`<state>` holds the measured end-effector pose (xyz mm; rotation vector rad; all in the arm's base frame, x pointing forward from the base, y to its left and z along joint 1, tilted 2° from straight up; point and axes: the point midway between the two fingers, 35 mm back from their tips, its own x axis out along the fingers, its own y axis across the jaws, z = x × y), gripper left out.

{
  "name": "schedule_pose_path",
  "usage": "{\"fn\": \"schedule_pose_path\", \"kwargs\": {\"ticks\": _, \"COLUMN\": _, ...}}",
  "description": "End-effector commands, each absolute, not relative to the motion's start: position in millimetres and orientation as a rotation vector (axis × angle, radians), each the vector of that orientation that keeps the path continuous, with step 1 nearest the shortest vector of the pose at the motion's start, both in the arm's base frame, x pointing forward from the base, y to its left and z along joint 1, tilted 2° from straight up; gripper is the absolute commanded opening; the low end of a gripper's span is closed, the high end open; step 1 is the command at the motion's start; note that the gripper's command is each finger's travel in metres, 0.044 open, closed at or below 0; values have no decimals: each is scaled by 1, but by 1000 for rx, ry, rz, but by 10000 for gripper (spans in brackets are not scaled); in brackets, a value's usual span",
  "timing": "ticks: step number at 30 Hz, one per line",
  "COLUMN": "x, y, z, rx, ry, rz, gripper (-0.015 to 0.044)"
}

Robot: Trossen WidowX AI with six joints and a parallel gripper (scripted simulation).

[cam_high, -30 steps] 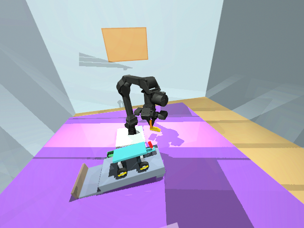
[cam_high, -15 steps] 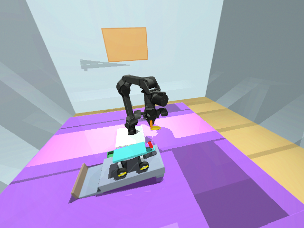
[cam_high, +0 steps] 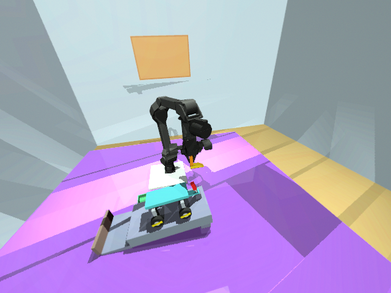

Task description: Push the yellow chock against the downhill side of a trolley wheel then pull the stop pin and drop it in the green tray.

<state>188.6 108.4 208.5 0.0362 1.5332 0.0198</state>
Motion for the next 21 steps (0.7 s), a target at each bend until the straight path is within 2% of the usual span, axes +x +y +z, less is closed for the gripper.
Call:
{"fn": "schedule_pose_path", "kwargs": {"ticks": 1, "x": 191, "y": 94, "z": 207, "rx": 29, "ry": 1537, "rz": 29, "gripper": 0}}
{"fn": "schedule_pose_path", "kwargs": {"ticks": 21, "x": 208, "y": 33, "z": 202, "rx": 22, "ry": 1535, "rz": 25, "gripper": 0}}
